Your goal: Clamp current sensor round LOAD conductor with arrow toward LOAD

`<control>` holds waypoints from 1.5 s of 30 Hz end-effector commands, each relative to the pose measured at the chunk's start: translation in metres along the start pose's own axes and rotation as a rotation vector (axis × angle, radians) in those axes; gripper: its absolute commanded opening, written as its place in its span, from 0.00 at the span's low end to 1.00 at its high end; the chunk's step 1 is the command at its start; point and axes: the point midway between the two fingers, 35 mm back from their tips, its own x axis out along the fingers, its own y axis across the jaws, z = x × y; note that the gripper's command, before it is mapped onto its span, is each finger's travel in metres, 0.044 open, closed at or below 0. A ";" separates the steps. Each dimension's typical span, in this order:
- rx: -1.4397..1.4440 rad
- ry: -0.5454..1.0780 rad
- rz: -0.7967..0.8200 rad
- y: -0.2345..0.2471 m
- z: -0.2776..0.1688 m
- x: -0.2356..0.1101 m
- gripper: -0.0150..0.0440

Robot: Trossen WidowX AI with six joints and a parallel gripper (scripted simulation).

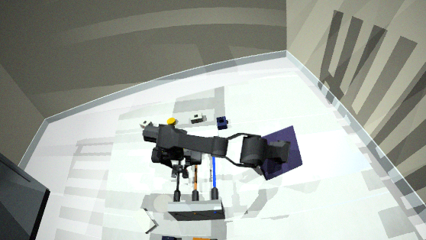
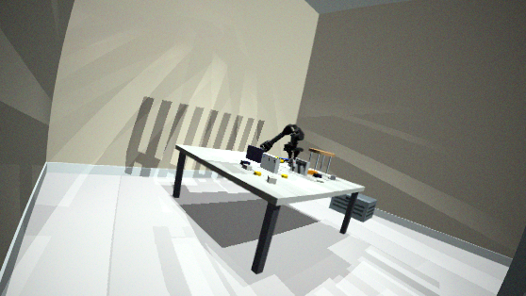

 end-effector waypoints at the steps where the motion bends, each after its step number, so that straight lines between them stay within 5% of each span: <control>1: -0.012 -0.006 -0.027 0.006 -0.001 -0.002 0.25; 16: -0.008 -0.002 -0.167 0.013 -0.001 0.001 0.25; 33: 0.001 0.003 -0.143 0.009 -0.001 0.003 1.00; 45: -0.008 0.003 -0.153 0.006 -0.004 0.028 1.00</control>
